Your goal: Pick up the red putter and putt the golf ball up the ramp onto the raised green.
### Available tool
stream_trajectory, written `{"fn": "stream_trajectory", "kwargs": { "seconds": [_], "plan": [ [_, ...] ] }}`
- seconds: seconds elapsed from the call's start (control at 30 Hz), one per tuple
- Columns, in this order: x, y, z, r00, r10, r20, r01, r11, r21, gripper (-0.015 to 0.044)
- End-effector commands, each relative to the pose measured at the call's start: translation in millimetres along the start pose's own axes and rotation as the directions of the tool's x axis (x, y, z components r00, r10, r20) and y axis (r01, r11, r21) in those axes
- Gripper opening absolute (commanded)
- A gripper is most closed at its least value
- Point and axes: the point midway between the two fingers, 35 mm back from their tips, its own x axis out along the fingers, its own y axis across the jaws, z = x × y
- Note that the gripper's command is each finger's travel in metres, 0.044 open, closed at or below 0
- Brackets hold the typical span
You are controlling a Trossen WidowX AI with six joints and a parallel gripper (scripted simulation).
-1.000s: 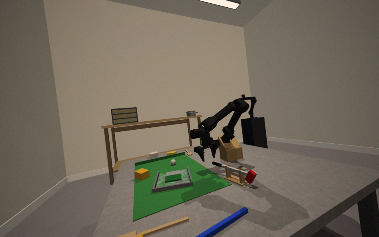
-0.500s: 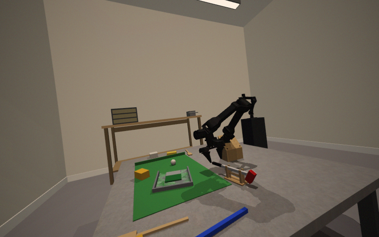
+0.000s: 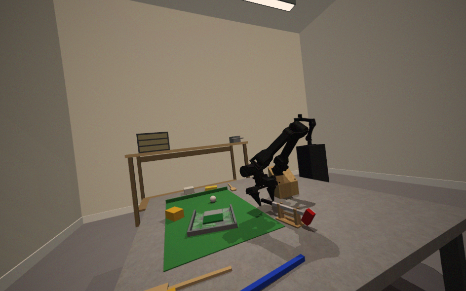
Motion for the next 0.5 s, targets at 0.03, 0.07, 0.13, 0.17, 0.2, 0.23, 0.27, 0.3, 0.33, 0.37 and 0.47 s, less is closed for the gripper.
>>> {"fn": "stream_trajectory", "kwargs": {
  "seconds": [0.03,0.07,0.13,0.17,0.2,0.23,0.27,0.3,0.33,0.37,0.47],
  "plan": [
    [4.4,0.8,-2.6,1.000,0.001,-0.005,-0.001,1.000,0.007,0.0440],
    [5.8,0.8,-3.1,1.000,0.001,-0.005,-0.001,1.000,0.007,0.0440],
    [8.8,0.8,-3.9,1.000,0.001,-0.005,-0.001,1.000,0.007,0.0440],
    [10.4,0.8,-4.4,1.000,0.001,-0.005,-0.001,1.000,0.007,0.0440],
    [11.9,0.8,-4.8,1.000,0.001,-0.005,-0.001,1.000,0.007,0.0440],
    [13.5,0.8,-5.2,1.000,0.001,-0.005,-0.001,1.000,0.007,0.0440],
    [15.0,0.8,-5.6,1.000,0.001,-0.005,-0.001,1.000,0.007,0.0440],
    [16.6,0.9,-6.0,1.000,0.001,-0.005,-0.001,1.000,0.007,0.0440],
    [18.1,0.9,-6.3,1.000,0.001,-0.004,-0.001,1.000,0.007,0.0440],
    [19.6,1.0,-6.7,1.000,0.001,-0.004,-0.001,1.000,0.007,0.0440],
    [23.1,1.2,-7.5,1.000,0.001,-0.004,-0.001,1.000,0.007,0.0440]
  ]
}}
